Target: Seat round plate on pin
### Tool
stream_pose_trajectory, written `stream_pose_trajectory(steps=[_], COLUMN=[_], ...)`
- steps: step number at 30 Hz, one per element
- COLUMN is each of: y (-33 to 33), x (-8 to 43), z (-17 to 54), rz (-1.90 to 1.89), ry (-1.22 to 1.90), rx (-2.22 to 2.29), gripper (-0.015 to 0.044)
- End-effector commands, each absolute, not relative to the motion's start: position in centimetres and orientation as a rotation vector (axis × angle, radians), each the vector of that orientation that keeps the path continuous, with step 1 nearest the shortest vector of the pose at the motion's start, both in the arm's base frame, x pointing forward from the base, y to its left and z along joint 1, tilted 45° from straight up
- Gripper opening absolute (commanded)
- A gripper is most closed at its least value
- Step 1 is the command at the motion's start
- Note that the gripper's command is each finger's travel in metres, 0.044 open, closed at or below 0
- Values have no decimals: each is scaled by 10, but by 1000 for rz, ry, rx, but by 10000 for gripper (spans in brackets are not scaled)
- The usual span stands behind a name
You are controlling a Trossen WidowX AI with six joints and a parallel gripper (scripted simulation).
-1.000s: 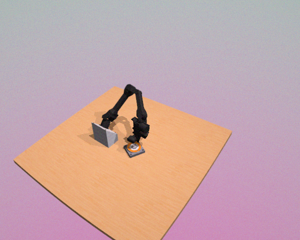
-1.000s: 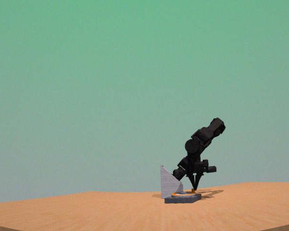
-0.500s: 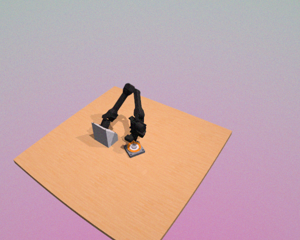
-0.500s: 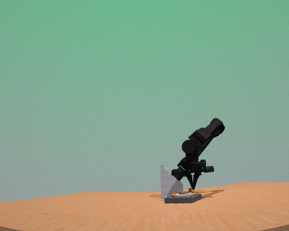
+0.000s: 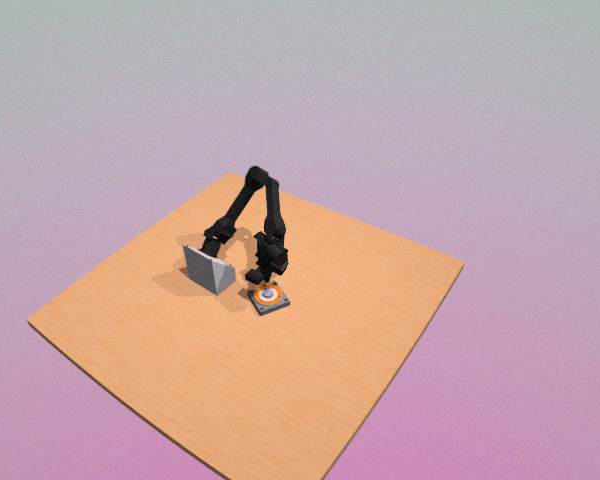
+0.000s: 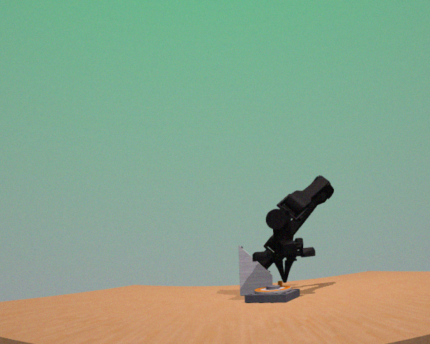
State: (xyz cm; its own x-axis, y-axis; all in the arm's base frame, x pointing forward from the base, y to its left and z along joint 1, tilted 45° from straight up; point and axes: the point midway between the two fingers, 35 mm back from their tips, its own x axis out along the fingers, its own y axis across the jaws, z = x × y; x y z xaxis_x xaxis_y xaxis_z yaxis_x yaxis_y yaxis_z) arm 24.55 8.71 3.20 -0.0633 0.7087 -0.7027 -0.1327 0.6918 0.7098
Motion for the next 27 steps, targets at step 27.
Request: stream_pose_trajectory(steps=[27], y=[59], x=[244], z=[54], rz=[733], ry=[1488], rx=[504], gripper=[0])
